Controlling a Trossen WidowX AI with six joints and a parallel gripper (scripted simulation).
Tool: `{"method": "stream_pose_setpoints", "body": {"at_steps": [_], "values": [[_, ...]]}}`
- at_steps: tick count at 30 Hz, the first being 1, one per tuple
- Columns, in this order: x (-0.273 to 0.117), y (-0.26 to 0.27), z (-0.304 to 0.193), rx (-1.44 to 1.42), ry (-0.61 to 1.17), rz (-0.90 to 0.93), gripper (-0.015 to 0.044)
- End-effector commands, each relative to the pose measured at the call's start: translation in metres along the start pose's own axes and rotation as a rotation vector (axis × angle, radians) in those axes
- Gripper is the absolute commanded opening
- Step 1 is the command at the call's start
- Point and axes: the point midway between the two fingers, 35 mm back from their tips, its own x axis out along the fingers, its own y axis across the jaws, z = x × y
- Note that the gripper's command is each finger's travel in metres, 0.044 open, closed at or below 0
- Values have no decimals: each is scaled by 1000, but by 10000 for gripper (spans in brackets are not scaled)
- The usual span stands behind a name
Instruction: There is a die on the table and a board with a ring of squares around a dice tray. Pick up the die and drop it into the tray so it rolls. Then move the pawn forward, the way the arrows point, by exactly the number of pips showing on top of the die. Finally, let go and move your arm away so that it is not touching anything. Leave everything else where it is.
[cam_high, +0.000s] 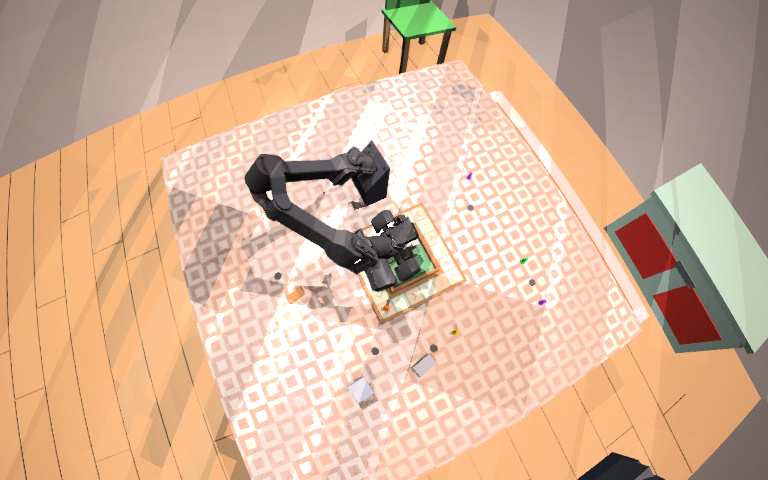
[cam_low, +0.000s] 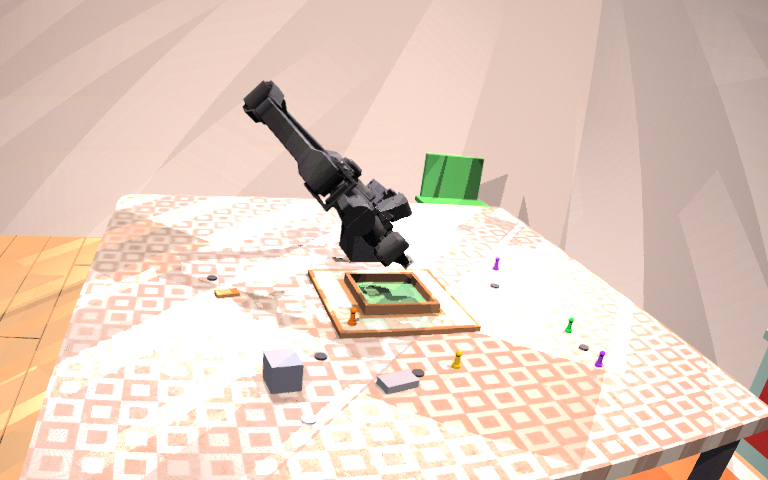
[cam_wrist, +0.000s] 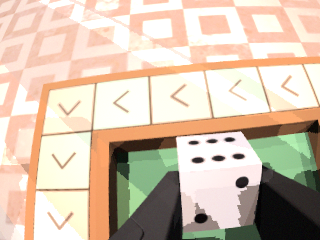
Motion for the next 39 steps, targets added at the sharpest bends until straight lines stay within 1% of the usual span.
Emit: {"method": "stream_pose_setpoints", "body": {"at_steps": [1, 3, 4, 25, 34, 37, 39], "values": [[-27, -10, 9, -14, -22, -22, 0], [-43, -14, 12, -14, -22, -23, 0], [-45, -15, 12, -14, -22, -23, 0], [-43, -12, 10, -17, -15, -21, 0], [-45, -12, 12, -16, -15, -21, 236], [-64, -12, 34, -14, -22, -22, 315], [-70, -12, 40, -13, -24, -22, 368]]}}
